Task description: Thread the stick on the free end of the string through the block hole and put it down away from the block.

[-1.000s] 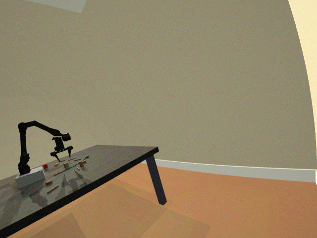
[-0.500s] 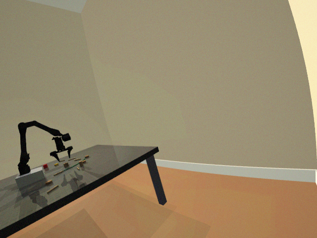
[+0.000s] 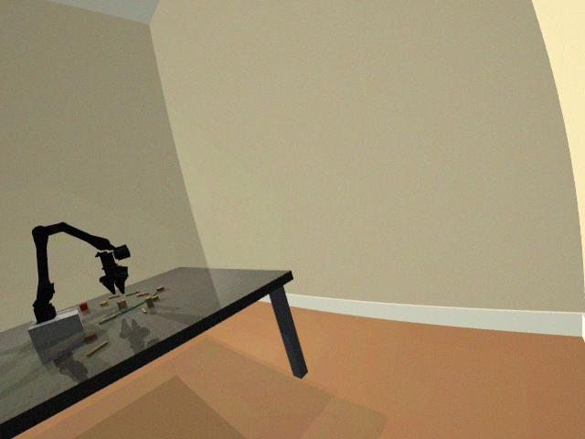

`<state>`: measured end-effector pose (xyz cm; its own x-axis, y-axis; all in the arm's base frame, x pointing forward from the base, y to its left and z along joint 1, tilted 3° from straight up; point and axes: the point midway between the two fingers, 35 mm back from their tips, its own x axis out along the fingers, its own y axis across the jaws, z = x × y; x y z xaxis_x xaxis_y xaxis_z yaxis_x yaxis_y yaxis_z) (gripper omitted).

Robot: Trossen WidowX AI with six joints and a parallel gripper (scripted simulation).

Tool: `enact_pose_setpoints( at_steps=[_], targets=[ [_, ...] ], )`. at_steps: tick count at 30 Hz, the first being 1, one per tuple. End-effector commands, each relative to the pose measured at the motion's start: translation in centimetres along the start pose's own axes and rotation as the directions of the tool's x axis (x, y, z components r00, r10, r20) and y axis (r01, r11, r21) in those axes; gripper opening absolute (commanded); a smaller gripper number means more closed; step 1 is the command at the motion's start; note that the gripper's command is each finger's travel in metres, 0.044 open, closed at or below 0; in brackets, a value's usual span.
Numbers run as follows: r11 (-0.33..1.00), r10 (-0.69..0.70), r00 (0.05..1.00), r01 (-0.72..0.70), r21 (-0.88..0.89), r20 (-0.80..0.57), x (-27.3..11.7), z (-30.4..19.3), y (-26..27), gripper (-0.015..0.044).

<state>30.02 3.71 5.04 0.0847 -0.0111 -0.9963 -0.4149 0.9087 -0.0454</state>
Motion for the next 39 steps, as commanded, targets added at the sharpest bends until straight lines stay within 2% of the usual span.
enact_pose_setpoints(
  at_steps=[1, 8, 15, 32, 39],
  targets=[
    [0.659, -0.003, 1.000, 0.004, 0.752, -0.003, -0.66, -0.18, -0.22, 0.0440],
    [0.301, -0.003, 1.000, 0.004, 0.954, -0.003, -0.93, -0.25, -0.28, 0.0440],
    [-0.078, -0.003, 1.000, 0.003, 0.997, -0.004, -1.13, -0.31, -0.33, 0.0440],
    [-0.086, -0.003, 1.000, 0.003, 0.996, -0.004, -1.13, -0.31, -0.33, 0.0440],
    [-0.086, -0.003, 1.000, 0.003, 0.996, -0.004, -1.13, -0.31, -0.33, 0.0256]
  ],
)
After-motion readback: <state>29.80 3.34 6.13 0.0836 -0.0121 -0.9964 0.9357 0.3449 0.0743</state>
